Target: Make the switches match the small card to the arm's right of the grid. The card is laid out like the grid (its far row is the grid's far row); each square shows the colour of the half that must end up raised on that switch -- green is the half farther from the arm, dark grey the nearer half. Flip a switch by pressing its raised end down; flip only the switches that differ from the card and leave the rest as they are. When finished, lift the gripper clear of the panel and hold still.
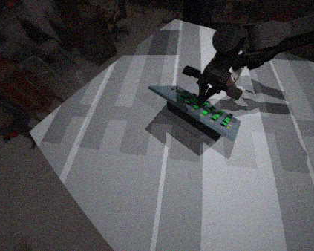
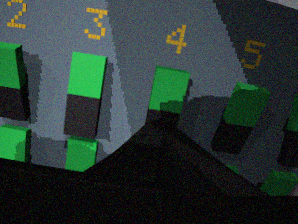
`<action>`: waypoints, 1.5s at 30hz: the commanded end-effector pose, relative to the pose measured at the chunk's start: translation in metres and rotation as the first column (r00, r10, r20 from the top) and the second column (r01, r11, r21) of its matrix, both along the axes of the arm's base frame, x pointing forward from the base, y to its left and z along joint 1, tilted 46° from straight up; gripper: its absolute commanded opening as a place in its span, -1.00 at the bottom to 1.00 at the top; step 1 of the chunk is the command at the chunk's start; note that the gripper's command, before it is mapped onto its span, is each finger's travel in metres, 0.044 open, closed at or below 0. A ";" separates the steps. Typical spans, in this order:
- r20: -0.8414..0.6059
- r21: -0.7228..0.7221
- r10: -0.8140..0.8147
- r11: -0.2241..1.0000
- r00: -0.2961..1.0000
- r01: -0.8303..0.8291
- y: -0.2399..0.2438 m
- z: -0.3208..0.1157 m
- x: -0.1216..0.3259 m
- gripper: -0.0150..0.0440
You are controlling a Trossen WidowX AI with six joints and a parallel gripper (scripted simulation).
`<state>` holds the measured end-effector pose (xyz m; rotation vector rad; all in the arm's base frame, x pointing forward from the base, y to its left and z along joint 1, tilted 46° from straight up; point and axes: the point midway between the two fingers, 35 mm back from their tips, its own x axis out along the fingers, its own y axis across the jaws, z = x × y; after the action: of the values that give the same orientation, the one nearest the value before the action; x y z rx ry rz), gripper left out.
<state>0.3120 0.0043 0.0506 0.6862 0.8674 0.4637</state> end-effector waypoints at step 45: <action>-0.039 -0.009 0.032 0.999 0.999 -0.032 -0.043 -0.005 0.010 -0.49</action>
<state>0.3212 -0.0433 0.0505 0.6689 0.9076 0.4794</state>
